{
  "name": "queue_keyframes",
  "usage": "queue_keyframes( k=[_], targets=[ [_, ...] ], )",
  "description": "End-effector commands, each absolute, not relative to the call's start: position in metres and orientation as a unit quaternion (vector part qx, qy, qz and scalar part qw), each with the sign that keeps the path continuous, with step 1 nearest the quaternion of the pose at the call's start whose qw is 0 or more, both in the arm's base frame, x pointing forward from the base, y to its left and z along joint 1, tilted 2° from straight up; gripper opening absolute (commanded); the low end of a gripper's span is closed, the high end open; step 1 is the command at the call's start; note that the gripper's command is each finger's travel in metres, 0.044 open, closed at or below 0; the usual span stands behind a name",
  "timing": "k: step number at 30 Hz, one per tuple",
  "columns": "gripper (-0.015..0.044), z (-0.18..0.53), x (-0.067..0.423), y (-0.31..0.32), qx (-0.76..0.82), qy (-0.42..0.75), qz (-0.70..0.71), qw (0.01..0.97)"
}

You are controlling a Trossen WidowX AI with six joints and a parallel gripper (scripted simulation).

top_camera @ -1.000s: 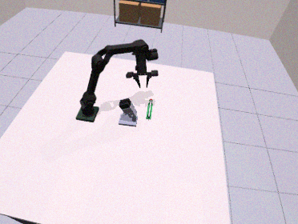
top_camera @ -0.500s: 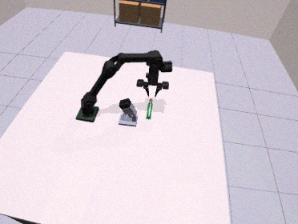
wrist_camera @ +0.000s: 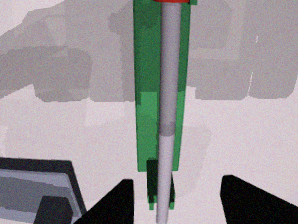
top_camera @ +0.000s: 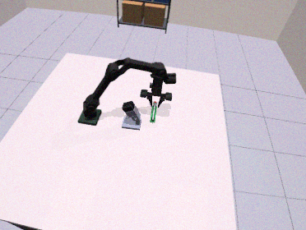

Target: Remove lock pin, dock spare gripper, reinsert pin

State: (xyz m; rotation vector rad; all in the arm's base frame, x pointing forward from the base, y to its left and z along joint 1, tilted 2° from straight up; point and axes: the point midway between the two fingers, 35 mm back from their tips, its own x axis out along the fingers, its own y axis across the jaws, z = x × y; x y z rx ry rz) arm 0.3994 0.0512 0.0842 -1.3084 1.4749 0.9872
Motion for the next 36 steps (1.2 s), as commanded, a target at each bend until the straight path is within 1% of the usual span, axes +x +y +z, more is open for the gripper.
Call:
queue_keyframes(
  k=[1,36],
  targets=[
    [0.018,0.075,0.398,0.05,-0.526,0.597,0.403,0.452],
    [0.018,0.019,0.396,0.048,-0.525,0.597,0.403,0.453]
  ],
)
